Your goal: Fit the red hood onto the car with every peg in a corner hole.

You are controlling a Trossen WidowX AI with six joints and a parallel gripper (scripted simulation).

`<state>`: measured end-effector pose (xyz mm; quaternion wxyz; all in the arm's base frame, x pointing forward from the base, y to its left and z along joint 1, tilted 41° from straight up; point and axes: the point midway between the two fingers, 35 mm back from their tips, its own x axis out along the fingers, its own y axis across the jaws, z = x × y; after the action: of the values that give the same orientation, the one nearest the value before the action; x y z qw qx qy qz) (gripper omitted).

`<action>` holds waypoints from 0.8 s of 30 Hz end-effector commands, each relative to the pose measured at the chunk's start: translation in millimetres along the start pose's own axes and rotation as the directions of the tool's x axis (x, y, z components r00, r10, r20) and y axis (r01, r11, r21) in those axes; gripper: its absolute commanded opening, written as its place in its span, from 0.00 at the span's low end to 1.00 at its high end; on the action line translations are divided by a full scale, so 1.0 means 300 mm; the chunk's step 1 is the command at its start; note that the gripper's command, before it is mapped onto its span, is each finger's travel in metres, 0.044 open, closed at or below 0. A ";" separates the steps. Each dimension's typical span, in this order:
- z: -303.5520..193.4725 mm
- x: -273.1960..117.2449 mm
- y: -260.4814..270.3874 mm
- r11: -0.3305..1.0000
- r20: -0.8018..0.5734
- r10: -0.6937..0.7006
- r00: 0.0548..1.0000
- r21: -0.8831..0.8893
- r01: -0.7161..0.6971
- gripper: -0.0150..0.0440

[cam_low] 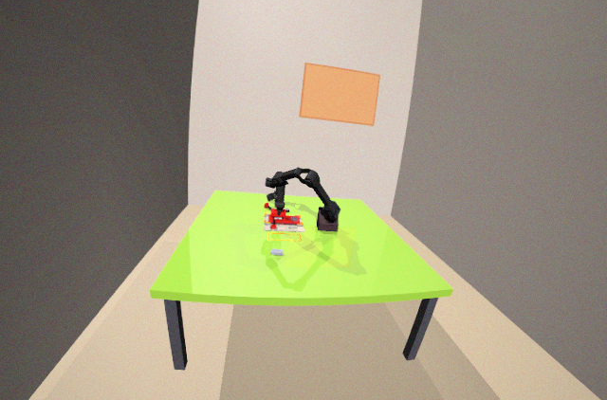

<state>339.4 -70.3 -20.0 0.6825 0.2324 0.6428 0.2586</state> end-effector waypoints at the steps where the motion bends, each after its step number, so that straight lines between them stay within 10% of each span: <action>1: 0.001 0.002 0.000 1.000 0.002 0.004 1.000 0.005 -0.004 0.25; 24: 0.001 0.024 0.001 1.000 0.002 0.004 1.000 0.005 -0.004 0.25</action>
<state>340.4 -67.2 -23.7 0.6838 0.2309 0.6420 0.2589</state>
